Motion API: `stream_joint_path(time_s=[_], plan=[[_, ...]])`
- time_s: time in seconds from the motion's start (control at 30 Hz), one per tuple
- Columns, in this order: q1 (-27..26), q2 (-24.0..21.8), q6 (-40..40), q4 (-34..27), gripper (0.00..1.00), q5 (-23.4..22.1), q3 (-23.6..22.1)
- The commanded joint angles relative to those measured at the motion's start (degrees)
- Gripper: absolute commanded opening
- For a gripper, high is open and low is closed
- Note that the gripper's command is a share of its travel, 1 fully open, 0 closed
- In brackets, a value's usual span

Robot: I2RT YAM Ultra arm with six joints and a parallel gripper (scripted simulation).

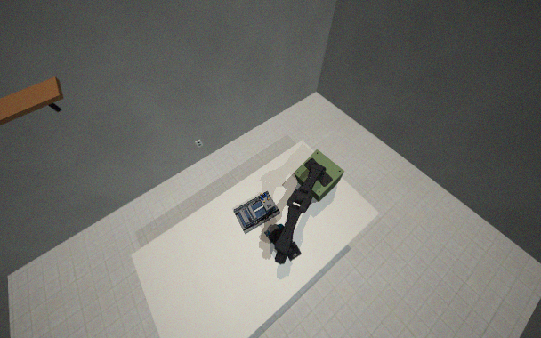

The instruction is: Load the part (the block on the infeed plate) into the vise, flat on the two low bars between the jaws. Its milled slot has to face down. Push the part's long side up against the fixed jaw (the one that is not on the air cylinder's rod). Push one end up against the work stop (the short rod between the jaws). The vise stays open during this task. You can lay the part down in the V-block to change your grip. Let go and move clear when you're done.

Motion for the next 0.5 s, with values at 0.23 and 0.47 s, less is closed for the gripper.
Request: stream_joint_path(time_s=[0.23,0.47], plan=[[1.0,0.2,2.0,-5.0,0.00,2.9,3.8],[1.1,0.2,2.6,-5.9,0.00,3.3,4.6]])
